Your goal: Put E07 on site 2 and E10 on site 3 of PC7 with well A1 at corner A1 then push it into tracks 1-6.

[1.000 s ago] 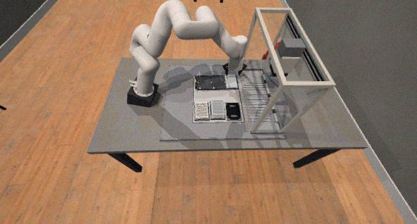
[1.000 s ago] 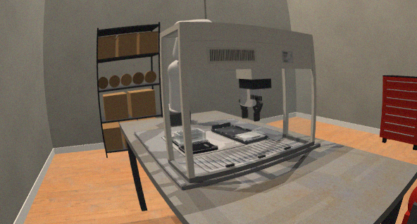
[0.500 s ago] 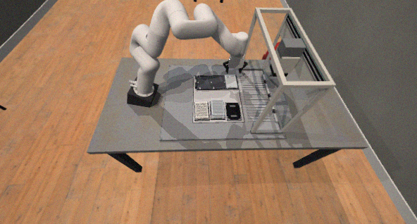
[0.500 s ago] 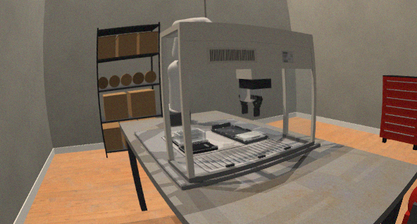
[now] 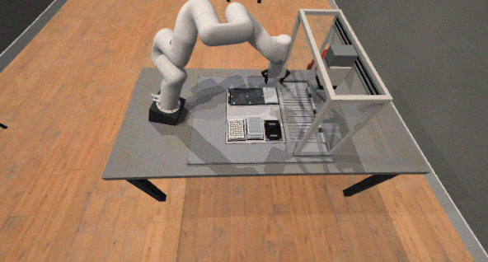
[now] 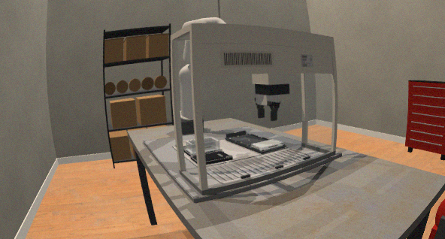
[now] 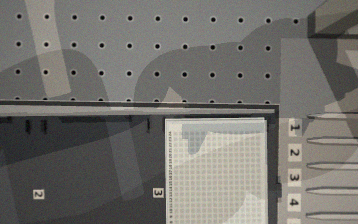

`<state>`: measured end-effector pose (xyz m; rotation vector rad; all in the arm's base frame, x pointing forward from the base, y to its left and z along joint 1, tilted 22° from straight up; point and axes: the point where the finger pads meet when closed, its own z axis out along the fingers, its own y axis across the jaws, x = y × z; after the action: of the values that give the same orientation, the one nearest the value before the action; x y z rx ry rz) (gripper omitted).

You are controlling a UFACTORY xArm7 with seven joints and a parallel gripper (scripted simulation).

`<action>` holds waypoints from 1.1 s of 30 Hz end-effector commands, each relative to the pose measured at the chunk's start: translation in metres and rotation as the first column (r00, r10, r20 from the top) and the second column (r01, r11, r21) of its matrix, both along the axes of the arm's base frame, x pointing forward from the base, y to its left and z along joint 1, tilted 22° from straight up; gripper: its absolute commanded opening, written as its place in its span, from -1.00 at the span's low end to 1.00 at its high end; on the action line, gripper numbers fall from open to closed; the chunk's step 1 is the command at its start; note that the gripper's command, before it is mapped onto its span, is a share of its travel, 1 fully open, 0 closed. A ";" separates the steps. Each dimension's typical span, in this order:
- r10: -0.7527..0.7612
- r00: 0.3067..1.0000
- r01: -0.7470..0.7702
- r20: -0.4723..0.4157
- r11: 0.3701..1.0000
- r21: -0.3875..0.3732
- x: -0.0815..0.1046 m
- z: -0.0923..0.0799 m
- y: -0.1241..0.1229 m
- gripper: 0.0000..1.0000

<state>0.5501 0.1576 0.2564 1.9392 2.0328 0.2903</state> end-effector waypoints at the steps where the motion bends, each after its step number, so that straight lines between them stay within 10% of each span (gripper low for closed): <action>1: 0.001 1.000 -0.001 0.004 1.000 0.002 0.001 0.002 0.001 1.00; 33: -0.030 1.000 0.030 0.006 0.999 0.013 -0.056 0.004 -0.116 1.00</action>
<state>0.5002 0.0558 0.2577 1.9731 2.0050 0.2971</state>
